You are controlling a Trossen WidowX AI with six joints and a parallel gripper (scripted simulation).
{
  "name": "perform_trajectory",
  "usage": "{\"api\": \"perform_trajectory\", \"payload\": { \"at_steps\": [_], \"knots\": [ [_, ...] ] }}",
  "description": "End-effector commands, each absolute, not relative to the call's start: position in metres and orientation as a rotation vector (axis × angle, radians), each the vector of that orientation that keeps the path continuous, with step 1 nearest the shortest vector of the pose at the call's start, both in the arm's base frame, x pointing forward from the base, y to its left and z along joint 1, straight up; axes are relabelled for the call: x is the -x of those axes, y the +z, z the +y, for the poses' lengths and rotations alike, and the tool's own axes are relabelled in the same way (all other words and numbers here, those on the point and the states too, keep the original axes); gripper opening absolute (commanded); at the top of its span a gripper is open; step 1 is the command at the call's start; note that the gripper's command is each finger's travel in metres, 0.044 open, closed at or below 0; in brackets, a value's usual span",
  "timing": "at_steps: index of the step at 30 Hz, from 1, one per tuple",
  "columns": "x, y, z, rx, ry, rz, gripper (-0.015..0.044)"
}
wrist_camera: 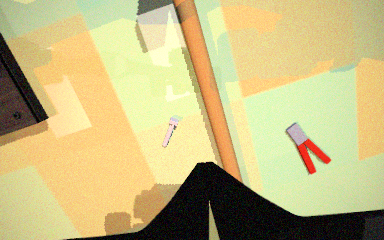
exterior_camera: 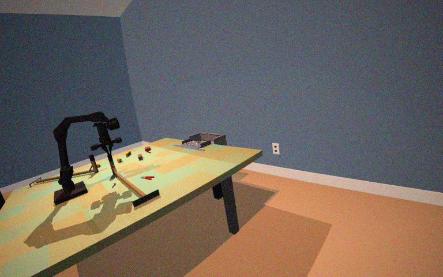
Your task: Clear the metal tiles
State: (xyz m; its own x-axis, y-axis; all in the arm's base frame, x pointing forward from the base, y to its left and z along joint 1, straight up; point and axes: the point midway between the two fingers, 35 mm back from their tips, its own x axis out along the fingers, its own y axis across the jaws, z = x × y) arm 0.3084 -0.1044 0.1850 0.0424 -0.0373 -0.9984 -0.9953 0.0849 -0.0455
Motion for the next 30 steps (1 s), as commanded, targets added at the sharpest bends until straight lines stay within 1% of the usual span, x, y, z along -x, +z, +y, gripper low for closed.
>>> {"api": "perform_trajectory", "payload": {
  "at_steps": [1, 20, 30],
  "knots": [
    [-0.305, 0.185, -0.114, 1.212, 1.129, 1.223, 0.0],
    [-0.28, 0.183, -0.16, 1.314, 1.27, 1.151, 0.0],
    [-0.279, 0.178, -0.165, 1.325, 1.285, 1.142, 0.0]
  ]
}}
